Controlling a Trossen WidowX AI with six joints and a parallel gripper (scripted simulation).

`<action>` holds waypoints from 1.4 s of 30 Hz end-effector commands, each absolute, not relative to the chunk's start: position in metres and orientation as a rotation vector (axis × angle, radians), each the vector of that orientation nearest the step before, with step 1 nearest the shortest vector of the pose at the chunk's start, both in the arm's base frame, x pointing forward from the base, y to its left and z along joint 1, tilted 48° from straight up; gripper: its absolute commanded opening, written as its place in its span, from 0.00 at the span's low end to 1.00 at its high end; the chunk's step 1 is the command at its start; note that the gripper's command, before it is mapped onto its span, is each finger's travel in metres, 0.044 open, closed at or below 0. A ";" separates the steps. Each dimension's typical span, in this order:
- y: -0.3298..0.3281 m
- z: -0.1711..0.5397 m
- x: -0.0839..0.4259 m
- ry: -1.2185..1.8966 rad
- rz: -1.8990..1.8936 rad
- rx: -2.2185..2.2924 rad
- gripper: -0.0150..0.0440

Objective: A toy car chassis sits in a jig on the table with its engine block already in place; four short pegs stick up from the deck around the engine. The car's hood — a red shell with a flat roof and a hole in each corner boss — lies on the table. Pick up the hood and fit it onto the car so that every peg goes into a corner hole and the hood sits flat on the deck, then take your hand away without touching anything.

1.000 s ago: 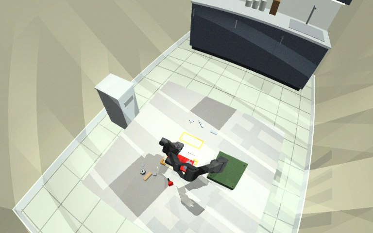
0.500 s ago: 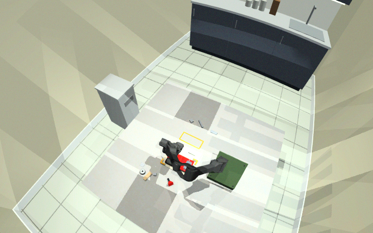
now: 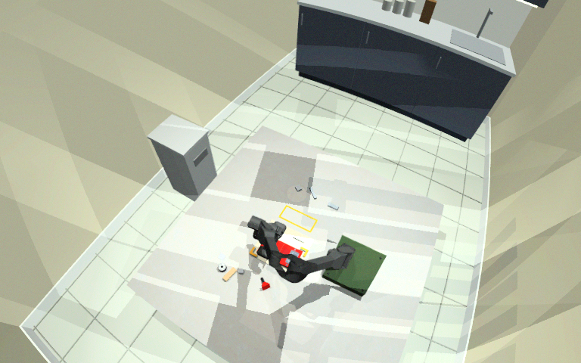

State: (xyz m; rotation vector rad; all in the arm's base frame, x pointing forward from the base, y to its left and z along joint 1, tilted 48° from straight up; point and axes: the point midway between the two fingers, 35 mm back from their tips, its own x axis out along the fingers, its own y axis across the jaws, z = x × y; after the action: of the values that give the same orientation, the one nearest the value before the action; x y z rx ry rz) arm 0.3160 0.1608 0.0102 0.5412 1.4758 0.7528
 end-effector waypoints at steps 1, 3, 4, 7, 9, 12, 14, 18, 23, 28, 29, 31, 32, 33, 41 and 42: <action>0.161 0.010 0.316 1.476 0.753 0.541 0.30; 0.161 0.010 0.316 1.476 0.753 0.541 0.39; 0.161 0.010 0.316 1.476 0.753 0.541 0.43; 0.161 0.010 0.316 1.476 0.753 0.541 0.57; 0.161 0.010 0.316 1.476 0.753 0.541 0.65; 0.161 0.010 0.316 1.476 0.753 0.541 0.79; 0.161 0.010 0.316 1.476 0.753 0.541 0.88; 0.161 0.010 0.316 1.476 0.753 0.541 1.00; 0.149 0.020 0.318 1.476 0.752 0.540 1.00; 0.111 0.054 0.320 1.475 0.756 0.545 1.00; 0.109 0.056 0.320 1.475 0.757 0.545 1.00; 0.109 0.056 0.320 1.475 0.757 0.545 1.00; 0.109 0.056 0.320 1.475 0.757 0.545 1.00; 0.109 0.056 0.320 1.475 0.757 0.545 1.00; 0.109 0.056 0.320 1.475 0.757 0.545 1.00; 0.109 0.056 0.320 1.475 0.757 0.545 1.00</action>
State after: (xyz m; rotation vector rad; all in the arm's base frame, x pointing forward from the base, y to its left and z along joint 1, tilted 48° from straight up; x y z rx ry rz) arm 0.3194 0.1102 0.0533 0.5447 1.4831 0.7520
